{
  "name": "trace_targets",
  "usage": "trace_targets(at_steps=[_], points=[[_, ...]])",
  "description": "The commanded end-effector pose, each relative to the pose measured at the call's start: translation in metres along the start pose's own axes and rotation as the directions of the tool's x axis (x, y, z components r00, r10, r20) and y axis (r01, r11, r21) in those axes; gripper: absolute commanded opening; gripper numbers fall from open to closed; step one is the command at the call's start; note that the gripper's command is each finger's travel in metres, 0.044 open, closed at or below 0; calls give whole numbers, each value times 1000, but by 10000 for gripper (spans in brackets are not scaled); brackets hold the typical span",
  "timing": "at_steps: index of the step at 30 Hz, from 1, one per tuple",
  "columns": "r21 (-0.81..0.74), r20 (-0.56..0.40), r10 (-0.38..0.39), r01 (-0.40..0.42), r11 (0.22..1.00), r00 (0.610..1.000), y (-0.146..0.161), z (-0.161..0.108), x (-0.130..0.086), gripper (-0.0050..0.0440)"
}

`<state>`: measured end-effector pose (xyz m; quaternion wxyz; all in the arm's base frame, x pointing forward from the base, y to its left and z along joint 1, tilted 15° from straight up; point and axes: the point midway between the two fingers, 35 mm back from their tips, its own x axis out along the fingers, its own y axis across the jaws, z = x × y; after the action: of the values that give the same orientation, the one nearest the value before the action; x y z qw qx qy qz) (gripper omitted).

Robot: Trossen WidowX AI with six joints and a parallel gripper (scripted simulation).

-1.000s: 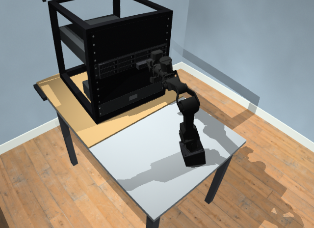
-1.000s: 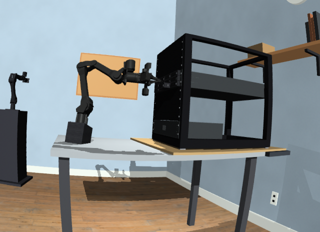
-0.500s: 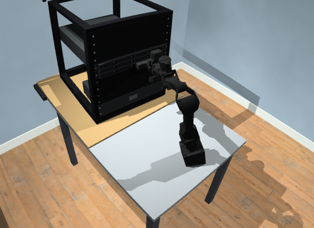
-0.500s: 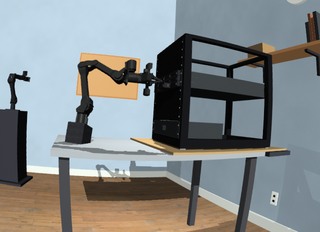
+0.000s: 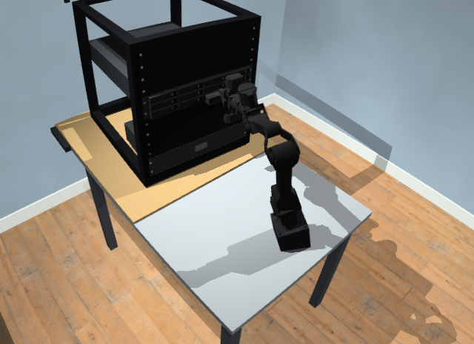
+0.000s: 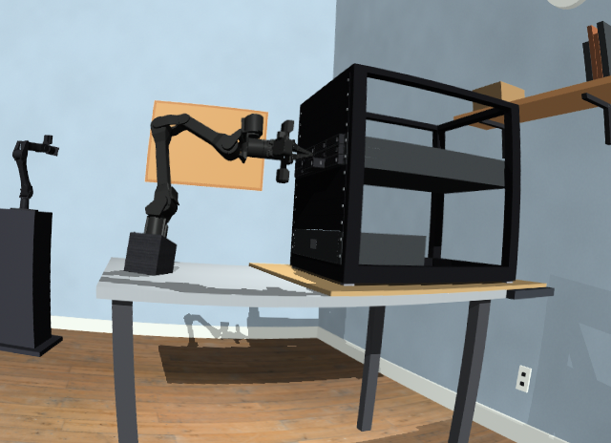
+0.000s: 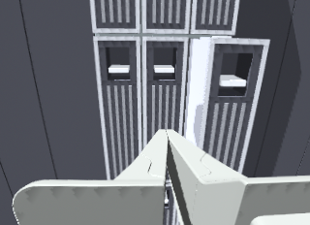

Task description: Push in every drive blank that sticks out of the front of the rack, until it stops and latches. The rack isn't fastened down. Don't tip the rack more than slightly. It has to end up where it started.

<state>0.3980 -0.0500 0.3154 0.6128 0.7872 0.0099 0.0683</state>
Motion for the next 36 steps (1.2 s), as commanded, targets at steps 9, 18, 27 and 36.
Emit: trace_targets(at_steps=[9,18,27,36], points=[[-10,-7,21,-21,1000,1000,10,-3,11,-50],[-10,-7,21,-21,1000,1000,10,-3,12,-50],[-10,-7,21,-21,1000,1000,10,-4,14,-50],[-10,-7,21,-21,1000,1000,10,-4,16,-50]])
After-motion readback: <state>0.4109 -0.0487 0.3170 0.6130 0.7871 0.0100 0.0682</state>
